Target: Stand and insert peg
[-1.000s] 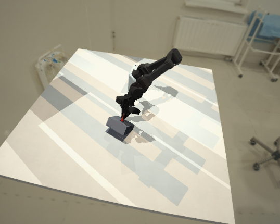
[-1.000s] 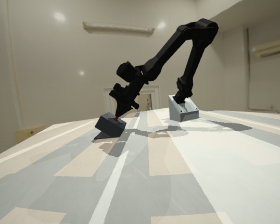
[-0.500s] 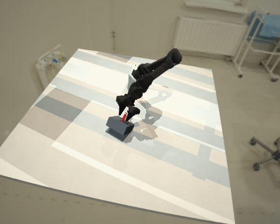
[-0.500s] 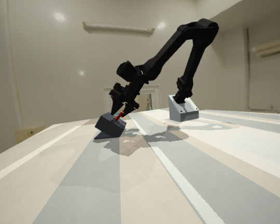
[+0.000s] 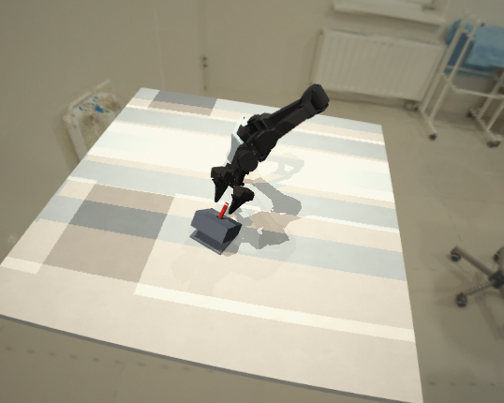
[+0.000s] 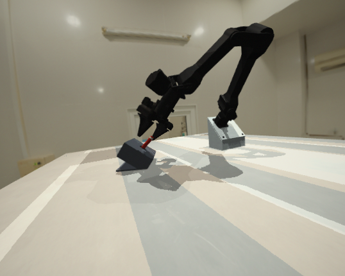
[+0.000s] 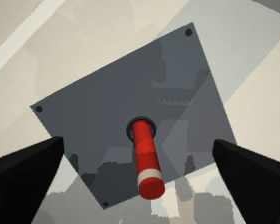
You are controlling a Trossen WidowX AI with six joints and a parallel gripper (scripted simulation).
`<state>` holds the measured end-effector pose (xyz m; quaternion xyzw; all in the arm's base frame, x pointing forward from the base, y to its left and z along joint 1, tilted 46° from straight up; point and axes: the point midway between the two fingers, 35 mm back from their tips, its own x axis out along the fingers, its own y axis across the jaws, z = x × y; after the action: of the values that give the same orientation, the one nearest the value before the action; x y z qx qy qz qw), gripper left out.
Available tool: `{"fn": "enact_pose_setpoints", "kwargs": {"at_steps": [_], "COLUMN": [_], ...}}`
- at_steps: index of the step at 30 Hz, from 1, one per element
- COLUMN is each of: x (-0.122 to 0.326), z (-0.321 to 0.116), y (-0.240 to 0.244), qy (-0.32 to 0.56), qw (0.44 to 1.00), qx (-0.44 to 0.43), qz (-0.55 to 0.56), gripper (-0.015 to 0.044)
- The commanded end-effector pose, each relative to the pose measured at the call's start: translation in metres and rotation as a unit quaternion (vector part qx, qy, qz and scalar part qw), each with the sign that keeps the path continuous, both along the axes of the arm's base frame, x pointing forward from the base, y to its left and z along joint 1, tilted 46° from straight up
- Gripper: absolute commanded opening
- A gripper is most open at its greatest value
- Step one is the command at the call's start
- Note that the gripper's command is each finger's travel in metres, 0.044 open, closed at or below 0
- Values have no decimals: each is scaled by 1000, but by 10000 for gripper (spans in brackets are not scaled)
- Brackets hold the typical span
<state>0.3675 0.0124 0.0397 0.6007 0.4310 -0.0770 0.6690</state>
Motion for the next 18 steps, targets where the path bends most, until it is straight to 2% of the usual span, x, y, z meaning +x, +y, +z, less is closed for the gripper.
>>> {"fn": "enact_pose_setpoints", "kwargs": {"at_steps": [1,18], "x": [-4,-16], "z": [3,19], "y": [-2,-14], "qy": [1,2], "qw": [1000,1000], "qx": [1,0], "qz": [3,1], "gripper": [440,440]}}
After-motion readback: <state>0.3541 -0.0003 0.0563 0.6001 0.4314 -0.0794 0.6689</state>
